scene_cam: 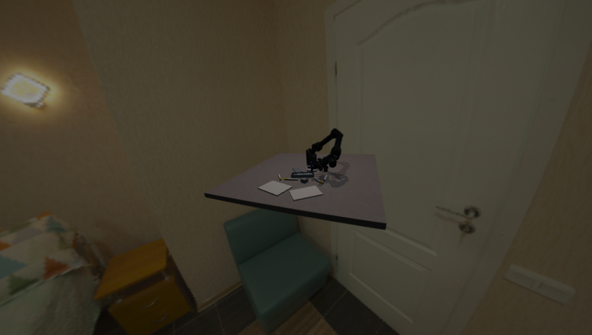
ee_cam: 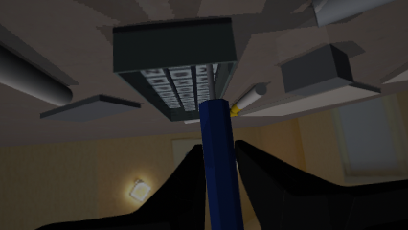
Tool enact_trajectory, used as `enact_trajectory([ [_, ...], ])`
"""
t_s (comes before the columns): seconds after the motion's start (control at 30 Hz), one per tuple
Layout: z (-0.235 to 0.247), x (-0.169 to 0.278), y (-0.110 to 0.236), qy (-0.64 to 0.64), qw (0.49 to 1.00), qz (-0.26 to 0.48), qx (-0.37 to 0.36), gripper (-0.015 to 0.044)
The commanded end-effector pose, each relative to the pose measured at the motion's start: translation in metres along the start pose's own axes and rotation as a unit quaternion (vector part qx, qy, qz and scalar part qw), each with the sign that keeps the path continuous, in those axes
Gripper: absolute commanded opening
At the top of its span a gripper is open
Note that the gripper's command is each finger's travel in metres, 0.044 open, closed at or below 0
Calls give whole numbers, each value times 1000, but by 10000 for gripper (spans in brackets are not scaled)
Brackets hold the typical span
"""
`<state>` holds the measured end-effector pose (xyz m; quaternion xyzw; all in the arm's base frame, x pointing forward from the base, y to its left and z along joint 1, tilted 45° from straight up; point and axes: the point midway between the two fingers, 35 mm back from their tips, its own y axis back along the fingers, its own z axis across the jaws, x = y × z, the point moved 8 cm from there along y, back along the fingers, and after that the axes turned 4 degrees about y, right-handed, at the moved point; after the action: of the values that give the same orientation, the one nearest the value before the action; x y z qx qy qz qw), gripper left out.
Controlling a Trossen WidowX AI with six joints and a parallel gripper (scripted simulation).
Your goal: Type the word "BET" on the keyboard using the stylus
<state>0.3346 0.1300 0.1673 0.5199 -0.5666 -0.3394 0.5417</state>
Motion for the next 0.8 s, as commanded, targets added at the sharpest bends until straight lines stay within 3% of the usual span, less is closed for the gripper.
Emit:
enact_trajectory([
  [0.0,0,-2,-3,-1,1000,3,-1,81],
  [0.77,0,12,5,-1,1000,3,-1,81],
])
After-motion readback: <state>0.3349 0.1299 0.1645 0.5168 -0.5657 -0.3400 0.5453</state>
